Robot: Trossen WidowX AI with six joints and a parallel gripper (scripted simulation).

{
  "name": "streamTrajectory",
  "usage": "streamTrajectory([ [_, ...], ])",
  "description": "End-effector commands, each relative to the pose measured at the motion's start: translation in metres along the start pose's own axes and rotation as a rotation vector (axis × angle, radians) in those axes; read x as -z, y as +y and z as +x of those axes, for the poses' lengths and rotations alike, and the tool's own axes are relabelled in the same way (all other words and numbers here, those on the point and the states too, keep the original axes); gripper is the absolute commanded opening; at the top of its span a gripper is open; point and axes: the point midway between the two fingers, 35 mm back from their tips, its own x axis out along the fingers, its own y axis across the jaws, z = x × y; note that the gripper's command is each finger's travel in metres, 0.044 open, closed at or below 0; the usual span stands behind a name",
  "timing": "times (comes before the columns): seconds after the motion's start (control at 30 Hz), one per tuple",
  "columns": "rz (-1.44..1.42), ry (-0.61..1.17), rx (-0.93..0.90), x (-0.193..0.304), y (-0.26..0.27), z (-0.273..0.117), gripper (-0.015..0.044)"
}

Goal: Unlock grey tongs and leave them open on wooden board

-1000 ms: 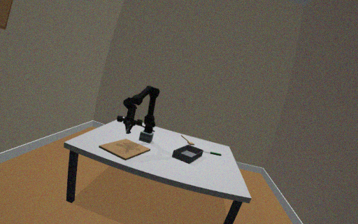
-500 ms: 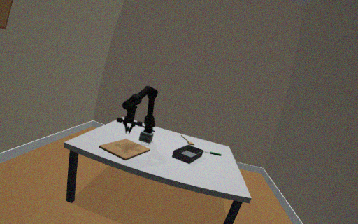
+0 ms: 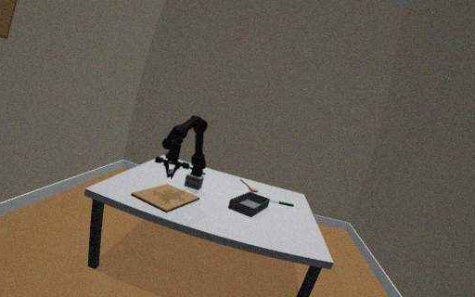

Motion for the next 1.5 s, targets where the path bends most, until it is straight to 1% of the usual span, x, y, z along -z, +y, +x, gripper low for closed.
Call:
streamTrajectory([
  [0.0,-0.008,-0.037,-0.016,0.003,0.0,-0.005,-0.015],
  [0.27,-0.023,-0.132,-0.026,0.0,-0.002,-0.004,-0.015],
  [0.6,-0.023,-0.132,-0.027,0.0,-0.002,-0.002,-0.015],
  [1.47,-0.023,-0.132,-0.027,-0.003,0.0,0.04,-0.015],
])
